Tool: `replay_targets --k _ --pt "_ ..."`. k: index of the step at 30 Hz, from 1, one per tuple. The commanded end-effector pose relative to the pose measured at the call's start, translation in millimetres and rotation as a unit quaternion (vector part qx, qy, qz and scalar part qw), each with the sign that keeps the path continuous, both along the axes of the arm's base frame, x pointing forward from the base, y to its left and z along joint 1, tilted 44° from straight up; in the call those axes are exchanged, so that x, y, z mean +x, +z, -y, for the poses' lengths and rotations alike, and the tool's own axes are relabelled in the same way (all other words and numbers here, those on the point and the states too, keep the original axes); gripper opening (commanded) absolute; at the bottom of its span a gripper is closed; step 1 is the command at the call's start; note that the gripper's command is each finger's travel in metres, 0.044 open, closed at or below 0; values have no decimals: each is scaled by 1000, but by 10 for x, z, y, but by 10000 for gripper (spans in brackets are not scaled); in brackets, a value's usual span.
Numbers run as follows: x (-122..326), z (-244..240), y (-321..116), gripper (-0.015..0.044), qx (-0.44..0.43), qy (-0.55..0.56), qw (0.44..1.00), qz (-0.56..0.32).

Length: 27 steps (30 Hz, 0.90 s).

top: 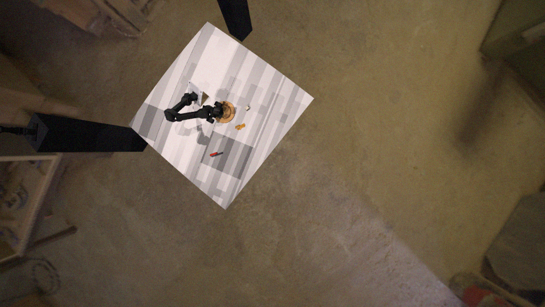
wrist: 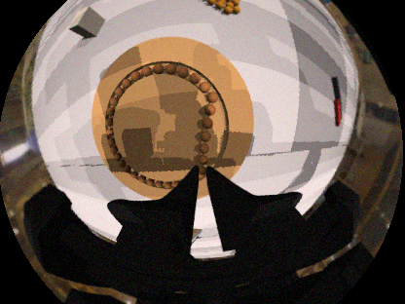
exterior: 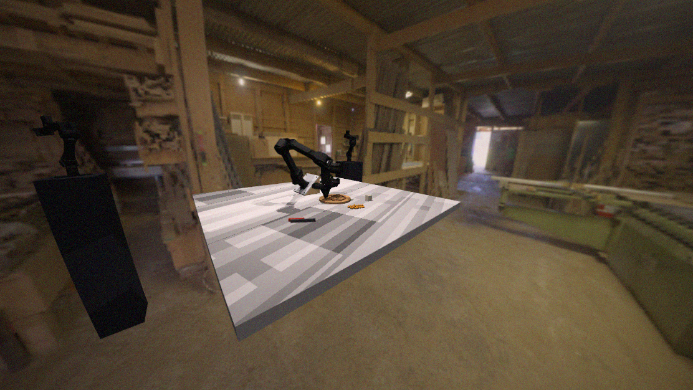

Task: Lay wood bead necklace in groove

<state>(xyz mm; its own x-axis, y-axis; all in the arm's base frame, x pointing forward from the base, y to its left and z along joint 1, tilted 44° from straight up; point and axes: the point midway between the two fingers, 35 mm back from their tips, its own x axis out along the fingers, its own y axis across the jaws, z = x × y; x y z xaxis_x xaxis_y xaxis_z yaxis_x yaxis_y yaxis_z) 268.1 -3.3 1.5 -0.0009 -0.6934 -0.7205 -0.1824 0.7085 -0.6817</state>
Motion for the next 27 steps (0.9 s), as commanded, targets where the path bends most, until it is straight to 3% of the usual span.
replay_targets --k 1,18,27 --pt "7 -29 34 0 -1 1 1000 2" --pt "0 80 26 0 -2 1 1000 2" --pt "6 49 40 236 2 1 1000 3"
